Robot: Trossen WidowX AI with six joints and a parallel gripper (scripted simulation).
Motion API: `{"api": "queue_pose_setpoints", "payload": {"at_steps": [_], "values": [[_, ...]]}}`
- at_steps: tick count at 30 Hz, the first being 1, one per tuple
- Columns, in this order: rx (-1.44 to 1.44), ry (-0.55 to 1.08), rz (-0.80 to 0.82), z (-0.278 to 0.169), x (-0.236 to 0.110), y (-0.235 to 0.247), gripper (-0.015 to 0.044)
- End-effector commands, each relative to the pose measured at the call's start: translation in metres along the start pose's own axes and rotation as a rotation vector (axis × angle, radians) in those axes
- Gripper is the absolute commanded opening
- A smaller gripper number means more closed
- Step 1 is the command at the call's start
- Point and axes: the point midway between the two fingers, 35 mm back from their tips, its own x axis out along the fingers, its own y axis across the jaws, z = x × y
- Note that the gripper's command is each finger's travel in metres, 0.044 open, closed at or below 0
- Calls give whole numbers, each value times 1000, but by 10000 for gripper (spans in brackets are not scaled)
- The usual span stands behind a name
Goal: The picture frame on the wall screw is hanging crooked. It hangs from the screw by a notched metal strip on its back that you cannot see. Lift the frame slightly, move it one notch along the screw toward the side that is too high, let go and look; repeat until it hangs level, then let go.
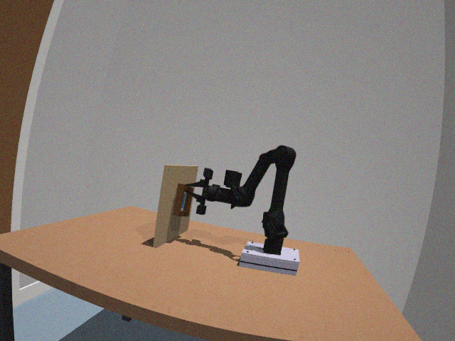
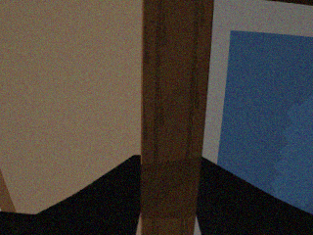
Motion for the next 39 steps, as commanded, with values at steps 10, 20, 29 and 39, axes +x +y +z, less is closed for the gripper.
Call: {"api": "queue_pose_setpoints", "payload": {"at_steps": [10,20,29,39], "values": [[-5,0,-1,0,0,-1,0],[-69,0,-1,0,0,-1,0],[-120,-1,-1,0,0,-2,0],[-125,1,-2,0,0,-2,131]]}}
